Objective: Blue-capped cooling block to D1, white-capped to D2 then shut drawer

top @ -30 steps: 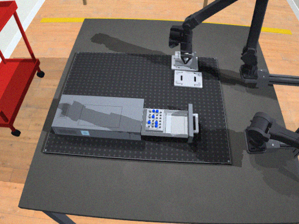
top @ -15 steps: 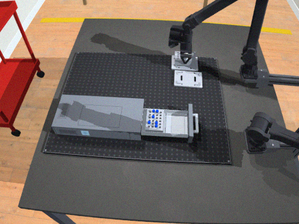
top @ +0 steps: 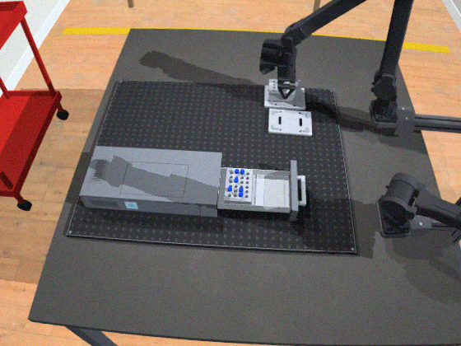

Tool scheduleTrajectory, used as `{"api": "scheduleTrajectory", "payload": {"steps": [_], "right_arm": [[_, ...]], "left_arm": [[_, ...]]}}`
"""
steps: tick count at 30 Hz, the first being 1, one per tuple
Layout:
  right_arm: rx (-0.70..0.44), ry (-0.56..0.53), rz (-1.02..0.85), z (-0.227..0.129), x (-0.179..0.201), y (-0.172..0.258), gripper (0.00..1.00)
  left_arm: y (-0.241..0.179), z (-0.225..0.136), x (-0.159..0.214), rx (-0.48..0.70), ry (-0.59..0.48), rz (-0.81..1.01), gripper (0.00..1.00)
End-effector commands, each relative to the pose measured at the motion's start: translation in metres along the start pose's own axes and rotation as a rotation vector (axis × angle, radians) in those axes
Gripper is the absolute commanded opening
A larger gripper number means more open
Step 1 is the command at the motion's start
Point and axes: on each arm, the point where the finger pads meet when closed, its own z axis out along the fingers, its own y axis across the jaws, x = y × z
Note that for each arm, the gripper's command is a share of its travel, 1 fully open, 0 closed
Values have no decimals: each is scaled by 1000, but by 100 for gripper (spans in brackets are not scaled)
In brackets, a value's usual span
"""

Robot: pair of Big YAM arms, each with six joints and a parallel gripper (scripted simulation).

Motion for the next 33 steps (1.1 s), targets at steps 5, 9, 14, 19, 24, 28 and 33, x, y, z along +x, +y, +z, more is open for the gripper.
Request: {"api": "scheduleTrajectory", "payload": {"steps": [5,9,14,19,24,28,33], "right_arm": [[26,-108,-2,-30,-41,-14,0],[26,-110,-1,-30,-41,-14,0],[27,-113,-1,-30,-40,-15,0],[28,-117,-1,-31,-39,-14,0],[25,-104,-2,-26,-33,-12,0],[17,-72,-6,-18,-20,-8,0],[18,-79,-7,-15,-16,-7,0]], "left_arm": [[-2,8,23,1,34,8,0],[-2,8,23,1,34,8,0],[-2,8,23,1,34,8,0],[-2,8,23,1,34,8,0],[-2,8,23,1,34,8,0],[-2,8,23,1,34,8,0],[-2,8,23,1,34,8,0]]}}
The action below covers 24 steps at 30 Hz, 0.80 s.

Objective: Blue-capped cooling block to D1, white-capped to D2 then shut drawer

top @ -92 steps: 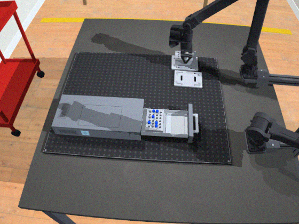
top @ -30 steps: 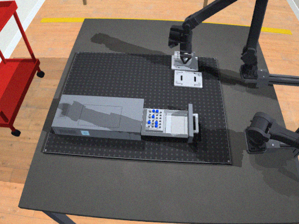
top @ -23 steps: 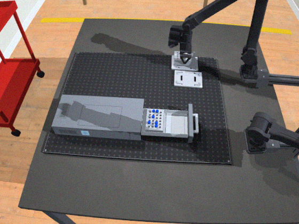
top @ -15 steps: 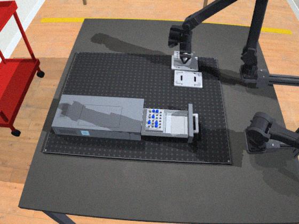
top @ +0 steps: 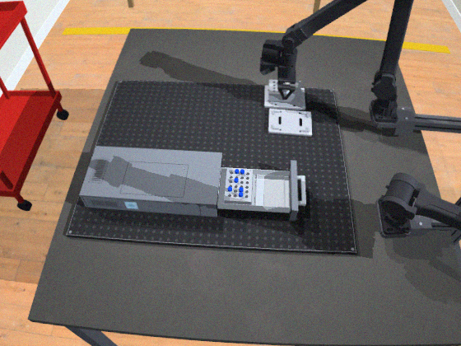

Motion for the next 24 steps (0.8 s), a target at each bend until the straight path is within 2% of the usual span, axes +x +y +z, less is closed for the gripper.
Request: {"api": "scheduleTrajectory", "payload": {"steps": [1,7,24], "right_arm": [[23,-97,-2,-20,-19,-8,0],[19,-83,0,-29,-29,-11,0],[18,-79,-1,-25,-24,-10,0]], "left_arm": [[-2,8,23,1,34,8,0],[-2,8,23,1,34,8,0],[-2,8,23,1,34,8,0]]}}
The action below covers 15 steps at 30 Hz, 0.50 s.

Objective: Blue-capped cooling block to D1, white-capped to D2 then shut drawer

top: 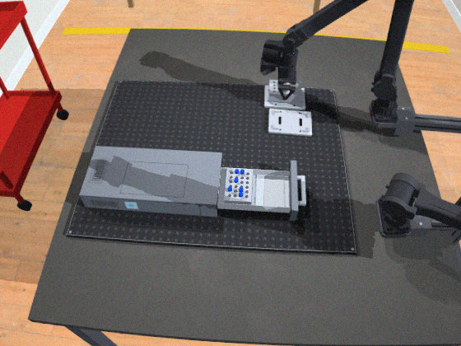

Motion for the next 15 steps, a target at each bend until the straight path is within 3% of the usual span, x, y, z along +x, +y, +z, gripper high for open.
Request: {"api": "scheduleTrajectory", "payload": {"steps": [1,15], "right_arm": [[14,-68,0,-25,-24,-10,0],[11,-58,-1,-18,-14,-7,0]], "left_arm": [[-2,8,23,1,34,8,0],[-2,8,23,1,34,8,0]]}}
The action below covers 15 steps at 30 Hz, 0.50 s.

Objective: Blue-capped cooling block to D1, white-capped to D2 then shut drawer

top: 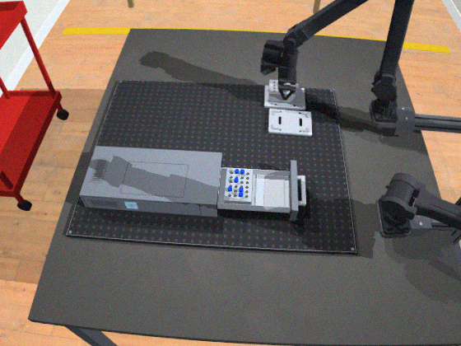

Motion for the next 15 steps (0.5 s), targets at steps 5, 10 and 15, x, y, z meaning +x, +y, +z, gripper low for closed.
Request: {"api": "scheduleTrajectory", "payload": {"steps": [5,10,15], "right_arm": [[7,-40,-4,-16,-9,-5,0],[5,-34,-5,-12,-5,-4,0],[4,-31,-5,-12,-3,-4,0]], "left_arm": [[-2,8,23,1,34,8,0],[-2,8,23,1,34,8,0],[-2,8,23,1,34,8,0]]}}
